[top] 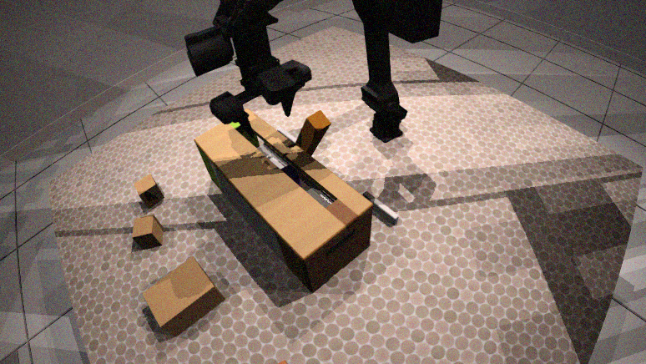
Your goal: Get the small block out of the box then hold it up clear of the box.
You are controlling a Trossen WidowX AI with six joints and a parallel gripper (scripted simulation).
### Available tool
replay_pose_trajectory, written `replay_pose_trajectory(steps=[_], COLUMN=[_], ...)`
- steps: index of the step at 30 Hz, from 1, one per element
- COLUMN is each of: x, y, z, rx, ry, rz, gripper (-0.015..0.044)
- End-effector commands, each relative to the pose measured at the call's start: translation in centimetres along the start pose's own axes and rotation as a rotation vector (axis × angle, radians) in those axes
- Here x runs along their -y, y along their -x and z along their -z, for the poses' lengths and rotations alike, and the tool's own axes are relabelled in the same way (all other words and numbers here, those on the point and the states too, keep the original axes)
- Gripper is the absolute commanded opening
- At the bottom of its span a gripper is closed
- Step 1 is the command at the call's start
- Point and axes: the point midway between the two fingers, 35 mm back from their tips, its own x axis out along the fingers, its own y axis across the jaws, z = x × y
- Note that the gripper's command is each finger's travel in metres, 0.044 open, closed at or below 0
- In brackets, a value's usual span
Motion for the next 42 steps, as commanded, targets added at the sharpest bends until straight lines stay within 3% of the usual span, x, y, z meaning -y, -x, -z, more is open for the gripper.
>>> replay_pose_trajectory(steps=[1, 15, 28, 42], x=[-0.1, -0.1, -2.6, -2.5], y=[-0.1, 0.0, -0.5, -1.6], z=[-0.7, -0.8, -11.8, -12.0], rx=[0.004, -0.003, -0.321, -0.327], ry=[-0.004, 0.000, -0.007, -0.007], rz=[0.001, -0.002, 0.032, 0.030], gripper=[0.0400, 0.0400, 0.0400, 0.0400])
